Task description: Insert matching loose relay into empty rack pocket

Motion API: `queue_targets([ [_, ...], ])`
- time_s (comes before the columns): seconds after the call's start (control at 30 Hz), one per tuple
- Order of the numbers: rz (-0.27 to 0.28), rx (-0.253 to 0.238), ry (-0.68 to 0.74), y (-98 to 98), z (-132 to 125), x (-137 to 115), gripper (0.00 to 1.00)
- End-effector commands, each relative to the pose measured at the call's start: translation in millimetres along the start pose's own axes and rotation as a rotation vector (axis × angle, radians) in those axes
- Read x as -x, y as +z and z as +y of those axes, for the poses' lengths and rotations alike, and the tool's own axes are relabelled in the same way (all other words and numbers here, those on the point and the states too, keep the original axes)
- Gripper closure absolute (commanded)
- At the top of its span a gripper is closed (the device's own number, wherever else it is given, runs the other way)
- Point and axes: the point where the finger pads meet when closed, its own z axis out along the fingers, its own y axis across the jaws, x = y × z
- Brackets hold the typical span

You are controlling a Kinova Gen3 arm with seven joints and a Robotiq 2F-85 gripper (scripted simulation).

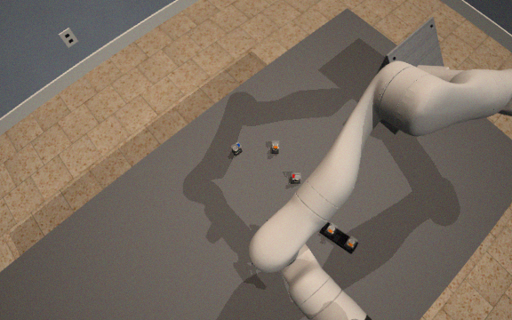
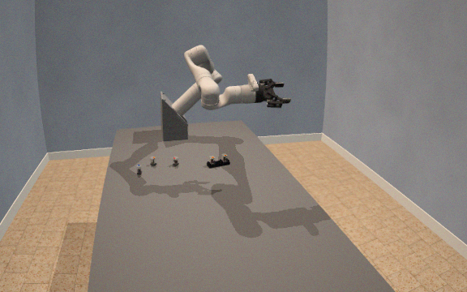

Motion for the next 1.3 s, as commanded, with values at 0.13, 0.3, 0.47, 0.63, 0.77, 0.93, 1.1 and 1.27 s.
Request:
queue_targets([
  [0.13, 0.0, 0.0, -0.003, 0.0, -0.8, -1.3, 0.0],
  [0.3, 0.0, 0.0, -0.003, 0.0, -0.8, -1.3, 0.0],
  [0.47, 0.0, 0.0, -0.003, 0.0, -0.8, -1.3, 0.0],
  [0.63, 0.0, 0.0, -0.002, 0.0, -0.8, -1.3, 0.0],
  [0.77, 0.001, 0.001, -0.001, -0.1, -0.8, -1.1, 0.0],
  [0.93, 0.002, 0.007, 0.004, -0.6, -0.8, -0.3, 0.0],
  [1.1, 0.003, 0.014, 0.01, -1.3, -0.9, 0.7, 0.0],
  [1.27, 0.007, 0.032, 0.027, -3.0, -1.0, 3.6, 0.0],
])
